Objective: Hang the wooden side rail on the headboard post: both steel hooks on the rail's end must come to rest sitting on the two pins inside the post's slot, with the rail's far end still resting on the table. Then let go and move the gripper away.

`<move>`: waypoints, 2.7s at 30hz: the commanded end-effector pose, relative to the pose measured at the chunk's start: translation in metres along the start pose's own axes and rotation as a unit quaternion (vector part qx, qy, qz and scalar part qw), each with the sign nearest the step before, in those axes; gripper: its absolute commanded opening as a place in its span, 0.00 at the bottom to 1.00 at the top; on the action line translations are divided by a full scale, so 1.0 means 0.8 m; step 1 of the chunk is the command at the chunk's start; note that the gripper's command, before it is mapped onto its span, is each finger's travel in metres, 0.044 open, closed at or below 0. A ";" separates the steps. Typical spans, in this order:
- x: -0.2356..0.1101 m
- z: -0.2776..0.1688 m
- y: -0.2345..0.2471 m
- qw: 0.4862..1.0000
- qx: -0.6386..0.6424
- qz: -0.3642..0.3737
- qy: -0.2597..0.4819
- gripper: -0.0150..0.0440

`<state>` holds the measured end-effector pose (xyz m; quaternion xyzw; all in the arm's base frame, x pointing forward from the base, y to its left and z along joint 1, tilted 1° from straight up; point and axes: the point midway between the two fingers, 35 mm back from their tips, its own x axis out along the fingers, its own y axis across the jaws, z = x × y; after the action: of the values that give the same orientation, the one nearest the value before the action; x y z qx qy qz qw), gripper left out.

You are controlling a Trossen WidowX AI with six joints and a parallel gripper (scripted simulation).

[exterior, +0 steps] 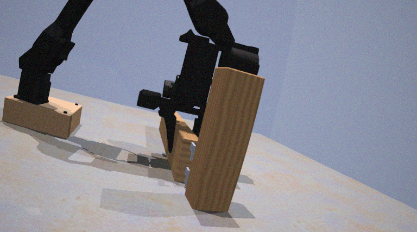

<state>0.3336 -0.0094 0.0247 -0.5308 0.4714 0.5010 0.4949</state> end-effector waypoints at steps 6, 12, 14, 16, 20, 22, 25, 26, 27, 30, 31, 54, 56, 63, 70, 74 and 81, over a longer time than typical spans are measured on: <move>0.000 0.001 0.000 1.000 -0.030 0.001 -0.003 0.25; 0.000 0.002 -0.003 0.999 -0.032 0.001 -0.003 0.25; 0.000 0.002 -0.004 0.999 -0.032 0.000 -0.003 0.25; -0.001 0.002 -0.005 0.999 -0.032 0.000 -0.003 0.25; -0.001 0.002 -0.007 0.999 -0.032 0.000 -0.003 0.25; -0.001 0.002 -0.008 0.999 -0.032 0.000 -0.003 0.25; -0.001 0.002 -0.010 0.999 -0.032 0.000 -0.003 0.25; -0.001 0.002 -0.010 0.999 -0.032 0.000 -0.003 0.25; -0.001 0.002 -0.011 0.999 -0.032 0.000 -0.003 0.25; -0.001 0.002 -0.012 0.999 -0.032 0.000 -0.003 0.25; -0.001 0.002 -0.013 0.999 -0.032 0.000 -0.003 0.25; -0.001 0.002 -0.015 0.999 -0.033 0.005 -0.002 0.25; -0.001 0.002 -0.015 0.999 -0.033 0.005 -0.002 0.25; -0.002 0.002 -0.015 0.999 -0.032 0.000 -0.003 0.25; -0.004 0.002 -0.015 0.999 -0.032 0.000 -0.003 0.25; -0.004 0.002 -0.015 0.999 -0.032 0.000 -0.003 0.25; -0.006 0.002 -0.015 0.999 -0.032 0.000 -0.003 0.25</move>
<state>0.3450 -0.0075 0.0272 -0.5450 0.4551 0.5176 0.4774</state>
